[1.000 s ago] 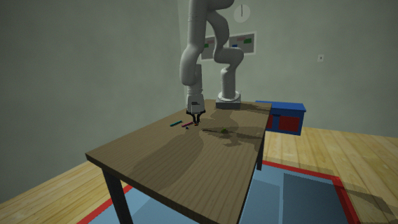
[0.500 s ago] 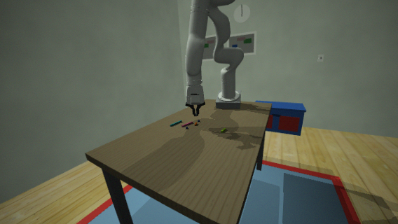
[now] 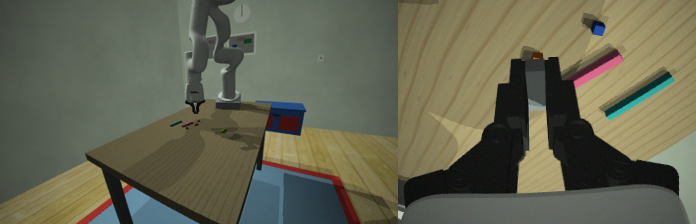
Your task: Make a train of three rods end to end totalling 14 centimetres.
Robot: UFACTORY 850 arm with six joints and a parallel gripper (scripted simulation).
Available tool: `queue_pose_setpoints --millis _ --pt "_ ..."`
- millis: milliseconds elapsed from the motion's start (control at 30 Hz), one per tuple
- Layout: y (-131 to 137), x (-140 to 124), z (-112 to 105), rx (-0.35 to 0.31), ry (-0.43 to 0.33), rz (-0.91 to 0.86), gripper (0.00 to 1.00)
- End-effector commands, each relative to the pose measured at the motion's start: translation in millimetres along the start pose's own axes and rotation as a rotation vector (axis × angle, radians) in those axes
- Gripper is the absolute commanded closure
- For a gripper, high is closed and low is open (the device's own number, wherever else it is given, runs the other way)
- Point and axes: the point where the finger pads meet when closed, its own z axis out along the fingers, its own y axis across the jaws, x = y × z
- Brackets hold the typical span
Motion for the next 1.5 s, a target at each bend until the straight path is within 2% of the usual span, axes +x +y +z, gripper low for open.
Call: queue_pose_setpoints --millis 0,367,667,733,1133,1467 --pt "0.5 0.7 -0.7 -0.002 -0.003 0.001 0.96" --pt "-3.4 -7.5 -0.8 0.003 0.0 -0.071 0.96" --pt "-19.2 -42.1 -1.7 0.009 0.01 -0.365 0.96" --pt "-19.2 -42.1 -1.7 0.009 0.01 -0.365 0.96" --pt "-42.8 -96.8 -3.3 0.002 0.002 -0.8 0.96" --pt "-48.2 -109.0 -3.7 0.001 -0.004 -0.892 0.96"
